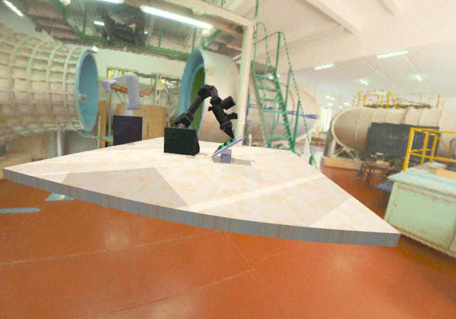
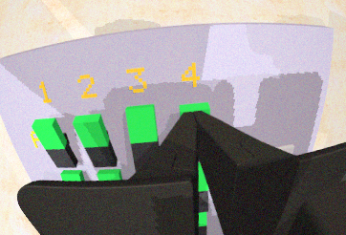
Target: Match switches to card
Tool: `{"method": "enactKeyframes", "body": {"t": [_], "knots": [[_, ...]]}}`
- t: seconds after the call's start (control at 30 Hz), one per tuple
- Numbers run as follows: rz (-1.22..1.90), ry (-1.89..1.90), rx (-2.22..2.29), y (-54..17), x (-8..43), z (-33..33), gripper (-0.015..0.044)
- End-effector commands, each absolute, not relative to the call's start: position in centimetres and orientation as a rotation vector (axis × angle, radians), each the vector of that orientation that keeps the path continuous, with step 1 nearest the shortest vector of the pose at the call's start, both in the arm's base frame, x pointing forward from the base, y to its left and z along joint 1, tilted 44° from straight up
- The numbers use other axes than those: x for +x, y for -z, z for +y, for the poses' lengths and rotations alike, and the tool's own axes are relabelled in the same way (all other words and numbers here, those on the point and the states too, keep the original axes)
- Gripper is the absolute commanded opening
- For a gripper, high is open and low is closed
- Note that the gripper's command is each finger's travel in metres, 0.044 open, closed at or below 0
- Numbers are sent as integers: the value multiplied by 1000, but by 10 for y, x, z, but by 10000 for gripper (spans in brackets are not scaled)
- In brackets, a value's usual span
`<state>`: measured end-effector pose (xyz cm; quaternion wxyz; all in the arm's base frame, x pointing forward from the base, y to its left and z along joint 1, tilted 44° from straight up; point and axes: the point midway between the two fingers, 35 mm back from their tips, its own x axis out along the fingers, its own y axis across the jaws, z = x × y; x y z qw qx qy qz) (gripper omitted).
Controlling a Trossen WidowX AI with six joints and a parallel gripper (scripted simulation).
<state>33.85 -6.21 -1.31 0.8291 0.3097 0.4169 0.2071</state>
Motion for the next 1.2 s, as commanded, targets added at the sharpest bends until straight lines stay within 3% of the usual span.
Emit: {"method": "enactKeyframes", "body": {"t": [0.0,0.67,0.83,1.17], "knots": [[892,-435,662,16,338,-61,0],[885,-439,656,13,339,-62,0],[873,-424,664,-17,302,-98,0],[873,-422,665,-3,276,-90,0]]}}
